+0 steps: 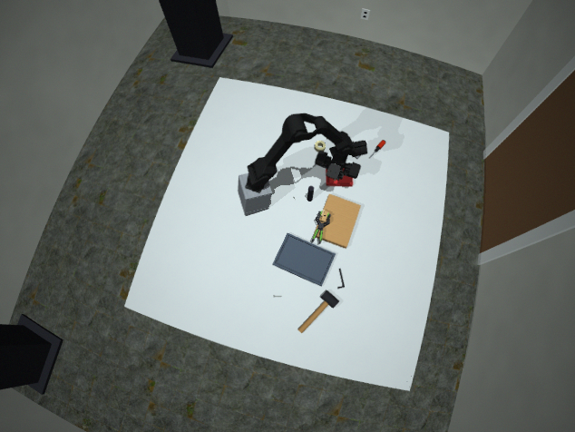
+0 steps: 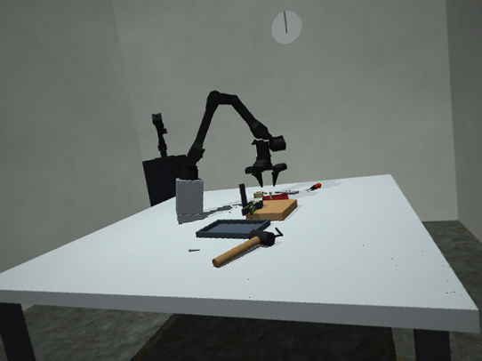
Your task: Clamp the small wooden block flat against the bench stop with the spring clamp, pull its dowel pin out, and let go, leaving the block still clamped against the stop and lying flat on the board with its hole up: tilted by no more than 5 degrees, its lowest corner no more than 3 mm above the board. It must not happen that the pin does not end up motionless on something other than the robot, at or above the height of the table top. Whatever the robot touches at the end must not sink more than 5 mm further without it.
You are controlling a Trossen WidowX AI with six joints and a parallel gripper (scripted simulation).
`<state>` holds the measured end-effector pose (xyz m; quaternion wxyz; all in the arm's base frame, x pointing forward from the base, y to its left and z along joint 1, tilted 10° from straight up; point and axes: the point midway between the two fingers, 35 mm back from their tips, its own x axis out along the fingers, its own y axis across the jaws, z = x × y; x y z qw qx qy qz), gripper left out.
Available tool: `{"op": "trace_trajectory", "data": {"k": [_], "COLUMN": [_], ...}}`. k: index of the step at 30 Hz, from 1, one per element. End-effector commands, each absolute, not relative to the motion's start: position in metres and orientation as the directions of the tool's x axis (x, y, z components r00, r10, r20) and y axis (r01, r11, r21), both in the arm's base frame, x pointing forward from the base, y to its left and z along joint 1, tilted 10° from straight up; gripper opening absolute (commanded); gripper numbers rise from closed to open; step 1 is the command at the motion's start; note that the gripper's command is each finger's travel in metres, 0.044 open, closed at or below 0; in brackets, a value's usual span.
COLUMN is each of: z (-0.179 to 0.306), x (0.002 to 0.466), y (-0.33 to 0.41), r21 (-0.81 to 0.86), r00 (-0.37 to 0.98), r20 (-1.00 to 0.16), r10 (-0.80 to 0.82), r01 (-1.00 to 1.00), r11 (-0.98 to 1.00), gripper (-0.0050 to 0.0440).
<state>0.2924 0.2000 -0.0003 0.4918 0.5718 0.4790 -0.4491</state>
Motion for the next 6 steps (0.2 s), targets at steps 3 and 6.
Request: {"op": "trace_trajectory", "data": {"k": [3, 6], "z": [0.0106, 0.0054], "x": [0.2911, 0.2914], "y": [0.1989, 0.1993], "r21": [0.139, 0.135], "r00": [0.145, 0.141], "r20": [-0.983, -0.984], "r10": [0.111, 0.108], "r01": [0.989, 0.989], "r11": [-0.057, -0.057], "gripper": [0.0340, 0.0370]}}
